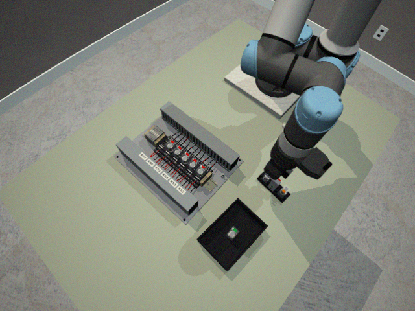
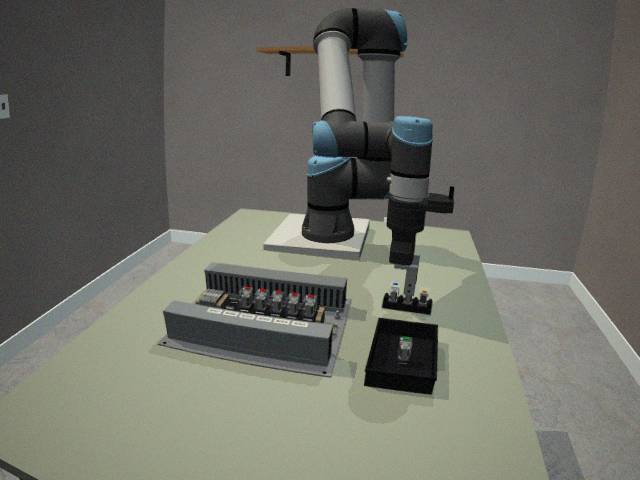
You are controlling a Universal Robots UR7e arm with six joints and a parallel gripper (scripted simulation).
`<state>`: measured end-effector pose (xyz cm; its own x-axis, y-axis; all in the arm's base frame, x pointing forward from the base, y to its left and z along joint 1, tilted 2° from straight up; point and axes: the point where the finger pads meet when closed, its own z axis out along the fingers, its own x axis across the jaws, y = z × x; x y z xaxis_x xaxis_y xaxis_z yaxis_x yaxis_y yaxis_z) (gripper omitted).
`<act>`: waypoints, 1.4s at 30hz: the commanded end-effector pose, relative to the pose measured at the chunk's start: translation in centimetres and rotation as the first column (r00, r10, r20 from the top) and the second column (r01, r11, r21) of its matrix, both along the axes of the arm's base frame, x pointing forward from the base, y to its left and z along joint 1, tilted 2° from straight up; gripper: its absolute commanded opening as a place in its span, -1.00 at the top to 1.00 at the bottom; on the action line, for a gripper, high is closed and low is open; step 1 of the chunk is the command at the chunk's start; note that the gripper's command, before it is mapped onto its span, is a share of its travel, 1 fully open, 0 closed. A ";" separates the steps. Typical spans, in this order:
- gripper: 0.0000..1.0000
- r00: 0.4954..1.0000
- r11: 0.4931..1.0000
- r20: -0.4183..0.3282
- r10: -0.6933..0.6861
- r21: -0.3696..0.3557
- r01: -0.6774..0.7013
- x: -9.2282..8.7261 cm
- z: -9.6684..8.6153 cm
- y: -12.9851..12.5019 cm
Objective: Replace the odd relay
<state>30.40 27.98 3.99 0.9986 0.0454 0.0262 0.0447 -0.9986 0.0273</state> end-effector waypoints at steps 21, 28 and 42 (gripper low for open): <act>-1.00 1.000 1.000 0.001 0.000 0.001 0.000 0.0 0.6 0.0; -1.00 1.000 1.000 0.002 0.000 0.001 0.000 0.0 0.6 0.0; -1.00 1.000 1.000 0.001 0.000 0.001 0.000 0.0 0.7 0.0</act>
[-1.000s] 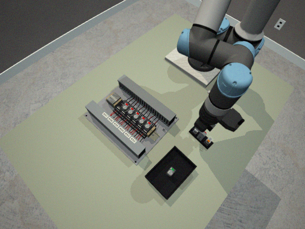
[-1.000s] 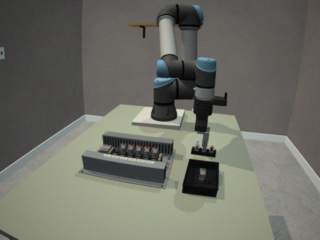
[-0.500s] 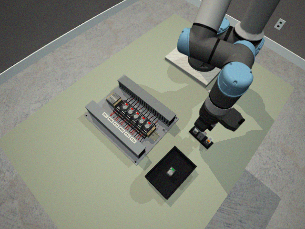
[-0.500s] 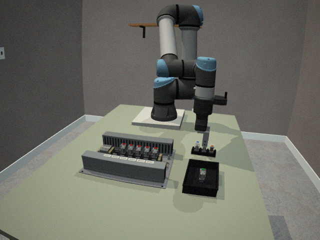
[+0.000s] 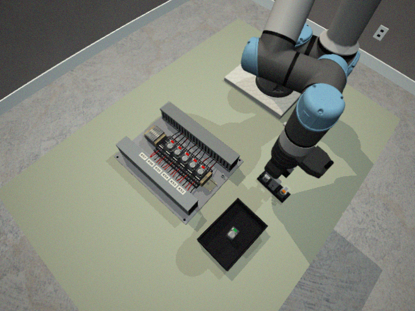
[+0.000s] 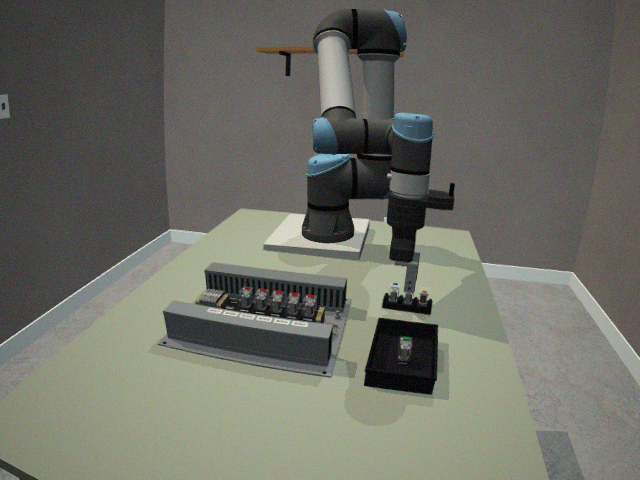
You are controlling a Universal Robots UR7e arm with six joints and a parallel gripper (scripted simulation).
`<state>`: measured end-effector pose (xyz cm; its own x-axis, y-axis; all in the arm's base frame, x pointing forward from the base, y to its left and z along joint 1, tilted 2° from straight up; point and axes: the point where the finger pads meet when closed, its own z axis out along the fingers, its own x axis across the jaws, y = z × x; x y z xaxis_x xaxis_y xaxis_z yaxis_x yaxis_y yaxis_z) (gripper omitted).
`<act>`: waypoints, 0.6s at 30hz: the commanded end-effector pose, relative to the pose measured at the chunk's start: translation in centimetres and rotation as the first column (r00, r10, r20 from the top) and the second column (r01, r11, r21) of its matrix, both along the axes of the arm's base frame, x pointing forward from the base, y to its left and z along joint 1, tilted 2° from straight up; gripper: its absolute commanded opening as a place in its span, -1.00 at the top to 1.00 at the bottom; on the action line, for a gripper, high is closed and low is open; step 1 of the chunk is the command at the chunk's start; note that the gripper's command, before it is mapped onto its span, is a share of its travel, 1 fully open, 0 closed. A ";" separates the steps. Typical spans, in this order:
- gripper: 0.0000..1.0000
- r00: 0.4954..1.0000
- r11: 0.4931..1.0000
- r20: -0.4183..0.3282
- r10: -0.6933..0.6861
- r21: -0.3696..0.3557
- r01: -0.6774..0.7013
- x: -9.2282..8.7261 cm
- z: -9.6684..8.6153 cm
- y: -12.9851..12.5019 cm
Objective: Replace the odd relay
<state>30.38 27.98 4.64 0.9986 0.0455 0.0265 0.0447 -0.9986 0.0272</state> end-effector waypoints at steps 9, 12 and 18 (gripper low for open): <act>-1.00 1.000 1.000 0.001 0.000 0.001 0.000 0.1 -0.8 0.0; -1.00 1.000 1.000 0.001 0.000 0.001 0.000 0.1 -0.8 0.0; -1.00 1.000 1.000 0.001 0.000 0.001 0.000 0.1 -0.8 0.0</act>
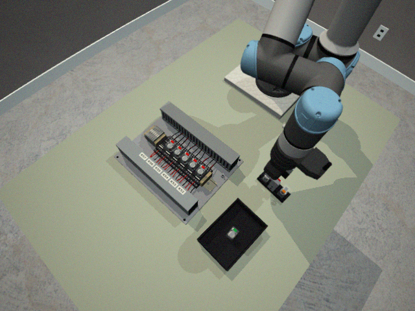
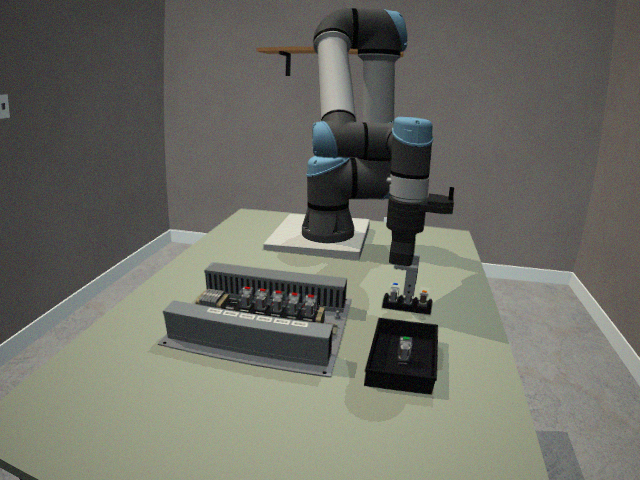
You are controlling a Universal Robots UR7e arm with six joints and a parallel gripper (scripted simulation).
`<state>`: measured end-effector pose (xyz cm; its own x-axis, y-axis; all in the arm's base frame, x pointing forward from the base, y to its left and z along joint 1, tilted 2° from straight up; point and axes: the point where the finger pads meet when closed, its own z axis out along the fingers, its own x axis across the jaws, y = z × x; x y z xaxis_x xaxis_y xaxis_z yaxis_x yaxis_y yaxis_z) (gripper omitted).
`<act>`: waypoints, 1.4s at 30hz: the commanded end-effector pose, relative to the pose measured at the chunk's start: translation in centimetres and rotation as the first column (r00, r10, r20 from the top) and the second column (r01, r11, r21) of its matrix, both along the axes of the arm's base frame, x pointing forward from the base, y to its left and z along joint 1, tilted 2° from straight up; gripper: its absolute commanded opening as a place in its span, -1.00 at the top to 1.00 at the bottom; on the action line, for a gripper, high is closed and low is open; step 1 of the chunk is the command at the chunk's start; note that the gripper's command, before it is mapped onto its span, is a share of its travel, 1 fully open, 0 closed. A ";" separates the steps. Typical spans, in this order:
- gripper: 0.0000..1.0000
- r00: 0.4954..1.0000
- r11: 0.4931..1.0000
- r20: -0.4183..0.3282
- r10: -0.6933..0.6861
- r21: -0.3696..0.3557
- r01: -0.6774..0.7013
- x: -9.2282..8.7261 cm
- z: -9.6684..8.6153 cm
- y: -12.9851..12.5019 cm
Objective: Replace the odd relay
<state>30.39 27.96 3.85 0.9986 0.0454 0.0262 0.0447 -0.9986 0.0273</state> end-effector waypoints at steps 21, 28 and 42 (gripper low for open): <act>-1.00 1.000 1.000 0.001 0.000 0.001 0.000 0.1 -1.2 0.0; -1.00 1.000 1.000 0.001 0.000 0.001 0.000 0.1 -1.6 0.0; -1.00 1.000 1.000 0.001 0.000 0.001 0.000 0.1 -2.7 -0.1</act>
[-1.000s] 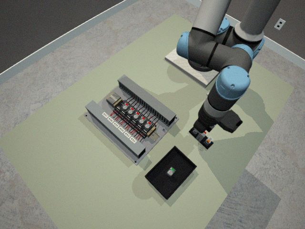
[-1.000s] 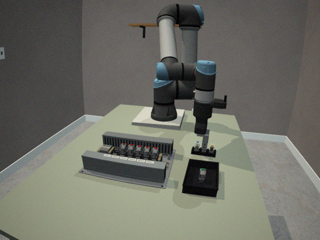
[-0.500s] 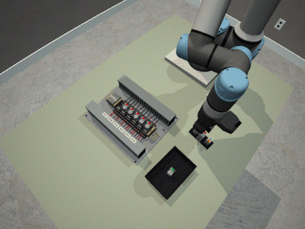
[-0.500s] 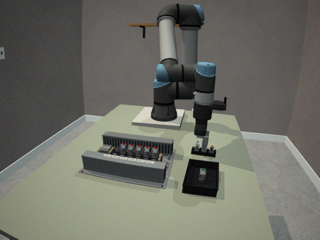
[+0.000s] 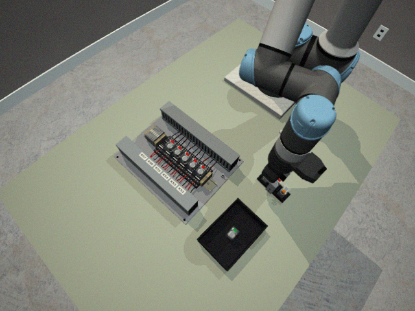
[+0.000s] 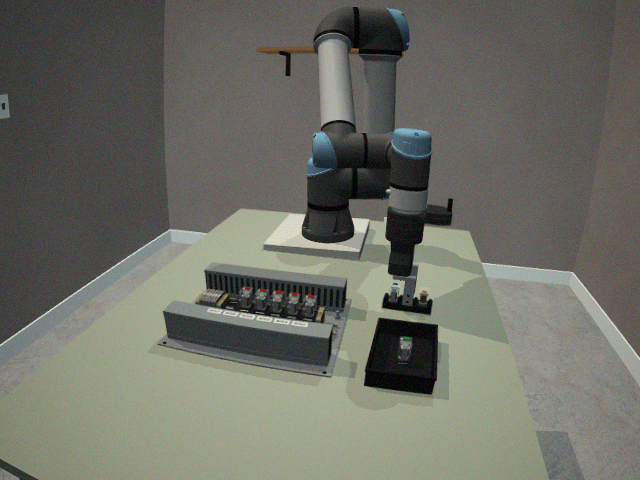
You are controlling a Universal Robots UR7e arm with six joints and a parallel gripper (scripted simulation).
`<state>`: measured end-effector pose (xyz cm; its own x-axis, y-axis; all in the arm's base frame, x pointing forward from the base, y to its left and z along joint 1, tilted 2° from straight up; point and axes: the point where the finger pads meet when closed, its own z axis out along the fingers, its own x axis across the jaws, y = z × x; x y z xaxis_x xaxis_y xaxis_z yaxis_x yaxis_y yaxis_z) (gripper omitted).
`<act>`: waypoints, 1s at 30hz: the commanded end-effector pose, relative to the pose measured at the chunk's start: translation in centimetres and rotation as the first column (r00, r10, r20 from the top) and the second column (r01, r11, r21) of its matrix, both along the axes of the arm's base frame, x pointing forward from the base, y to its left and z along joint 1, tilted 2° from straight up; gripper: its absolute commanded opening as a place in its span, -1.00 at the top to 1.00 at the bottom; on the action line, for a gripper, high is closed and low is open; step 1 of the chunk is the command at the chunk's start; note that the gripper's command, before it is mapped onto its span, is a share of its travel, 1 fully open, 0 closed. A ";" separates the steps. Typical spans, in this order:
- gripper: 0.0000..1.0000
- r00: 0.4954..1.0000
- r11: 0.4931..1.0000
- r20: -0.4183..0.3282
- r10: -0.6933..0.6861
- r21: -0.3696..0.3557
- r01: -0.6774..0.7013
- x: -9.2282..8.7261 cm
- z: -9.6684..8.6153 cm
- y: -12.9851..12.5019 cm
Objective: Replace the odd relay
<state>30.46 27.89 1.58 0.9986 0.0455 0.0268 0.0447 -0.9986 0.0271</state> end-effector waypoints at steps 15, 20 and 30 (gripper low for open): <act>1.00 1.000 1.000 0.001 0.000 0.000 0.000 0.0 -0.5 0.0; 1.00 1.000 1.000 0.001 0.000 0.000 0.000 0.0 -0.5 0.0; 1.00 1.000 1.000 0.001 0.000 0.000 0.000 0.0 -0.5 0.0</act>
